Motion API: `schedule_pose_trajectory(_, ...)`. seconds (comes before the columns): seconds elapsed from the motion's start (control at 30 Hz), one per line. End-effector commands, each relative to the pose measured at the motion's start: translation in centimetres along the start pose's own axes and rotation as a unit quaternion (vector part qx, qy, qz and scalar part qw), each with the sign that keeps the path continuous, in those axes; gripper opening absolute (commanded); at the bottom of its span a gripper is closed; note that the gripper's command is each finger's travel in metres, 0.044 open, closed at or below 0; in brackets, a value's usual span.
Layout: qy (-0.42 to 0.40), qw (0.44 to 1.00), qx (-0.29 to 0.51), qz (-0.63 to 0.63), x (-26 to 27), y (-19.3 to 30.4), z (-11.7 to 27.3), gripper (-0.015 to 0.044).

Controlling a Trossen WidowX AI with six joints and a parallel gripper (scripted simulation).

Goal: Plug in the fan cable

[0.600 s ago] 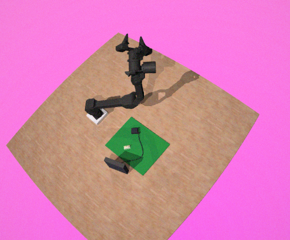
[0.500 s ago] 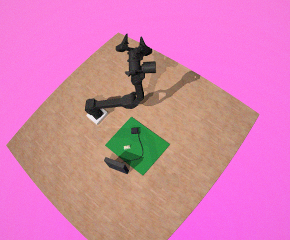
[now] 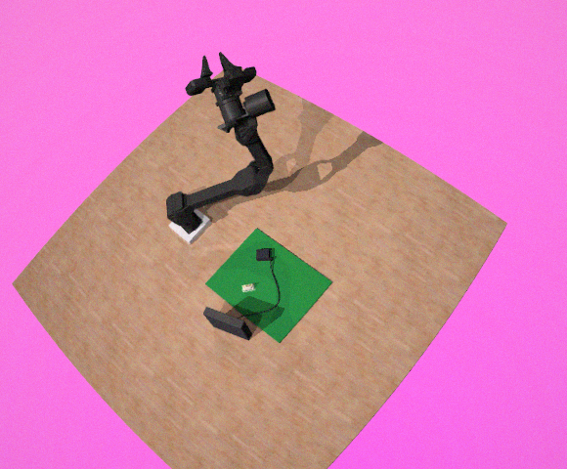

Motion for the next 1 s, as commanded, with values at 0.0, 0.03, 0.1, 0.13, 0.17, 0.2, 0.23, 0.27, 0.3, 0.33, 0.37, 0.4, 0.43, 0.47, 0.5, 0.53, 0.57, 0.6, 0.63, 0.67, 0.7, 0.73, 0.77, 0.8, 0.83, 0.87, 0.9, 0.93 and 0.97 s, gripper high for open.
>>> schedule_pose_trajectory(0.0, -0.054, 0.998, 0.005, 0.042, 3.1, 1.0, -1.6, 0.021)
schedule_pose_trajectory(0.03, -0.076, 0.996, 0.011, 0.046, 4.0, 1.3, -2.4, 0.021)
schedule_pose_trajectory(0.1, -0.119, 0.991, 0.022, 0.054, 5.8, 2.1, -3.7, 0.021)
schedule_pose_trajectory(0.13, -0.142, 0.988, 0.027, 0.057, 6.8, 2.5, -4.2, 0.021)
schedule_pose_trajectory(0.17, -0.164, 0.984, 0.032, 0.06, 7.8, 2.9, -4.7, 0.021)
schedule_pose_trajectory(0.2, -0.179, 0.981, 0.03, 0.073, 8.4, 3.1, -4.9, 0.021)
schedule_pose_trajectory(0.23, -0.195, 0.977, 0.027, 0.086, 9.1, 3.3, -5.1, 0.021)
schedule_pose_trajectory(0.27, -0.212, 0.972, 0.024, 0.098, 9.8, 3.5, -5.3, 0.021)
schedule_pose_trajectory(0.3, -0.23, 0.967, 0.025, 0.103, 10.6, 3.8, -5.5, 0.021)
schedule_pose_trajectory(0.33, -0.249, 0.962, 0.028, 0.105, 11.4, 4.1, -5.7, 0.021)
schedule_pose_trajectory(0.37, -0.267, 0.957, 0.031, 0.107, 12.2, 4.4, -5.9, 0.021)
schedule_pose_trajectory(0.4, -0.286, 0.952, 0.033, 0.109, 13.1, 4.7, -6.1, 0.021)
schedule_pose_trajectory(0.43, -0.304, 0.946, 0.036, 0.11, 13.9, 5.0, -6.2, 0.021)
schedule_pose_trajectory(0.47, -0.322, 0.939, 0.038, 0.111, 14.8, 5.3, -6.3, 0.021)
schedule_pose_trajectory(0.5, -0.341, 0.933, 0.04, 0.112, 15.6, 5.6, -6.3, 0.021)
schedule_pose_trajectory(0.53, -0.363, 0.924, 0.039, 0.115, 16.5, 6.0, -6.2, 0.021)
schedule_pose_trajectory(0.57, -0.389, 0.913, 0.038, 0.117, 17.5, 6.4, -6.0, 0.021)
schedule_pose_trajectory(0.6, -0.414, 0.902, 0.037, 0.119, 18.5, 6.8, -5.8, 0.021)
schedule_pose_trajectory(0.63, -0.439, 0.89, 0.036, 0.121, 19.5, 7.2, -5.4, 0.021)
schedule_pose_trajectory(0.67, -0.463, 0.877, 0.035, 0.122, 20.5, 7.6, -5.1, 0.021)
schedule_pose_trajectory(0.7, -0.485, 0.865, 0.037, 0.123, 21.4, 7.8, -4.8, 0.021)
schedule_pose_trajectory(0.73, -0.506, 0.853, 0.038, 0.123, 22.4, 8.1, -4.4, 0.021)
schedule_pose_trajectory(0.77, -0.527, 0.84, 0.039, 0.124, 23.3, 8.3, -4.0, 0.021)
schedule_pose_trajectory(0.8, -0.548, 0.826, 0.04, 0.124, 24.2, 8.6, -3.6, 0.021)
schedule_pose_trajectory(0.83, -0.568, 0.812, 0.041, 0.125, 25.0, 8.8, -3.0, 0.021)
schedule_pose_trajectory(0.87, -0.591, 0.796, 0.041, 0.124, 26.0, 9.0, -2.4, 0.021)
schedule_pose_trajectory(0.9, -0.615, 0.778, 0.041, 0.124, 26.9, 9.2, -1.6, 0.021)
schedule_pose_trajectory(0.93, -0.638, 0.759, 0.041, 0.123, 27.8, 9.4, -0.8, 0.021)
schedule_pose_trajectory(0.97, -0.661, 0.74, 0.04, 0.123, 28.6, 9.5, 0.1, 0.021)
Point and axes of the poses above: the point midway between the two fingers, 35 mm back from their tips, its own z axis back along the fingers, its own x axis across the jaws, y = z × x, the point moved 10 cm from there along z, back along the fingers, and after that the axes turned 1 degree about z, right-handed, at the moved point
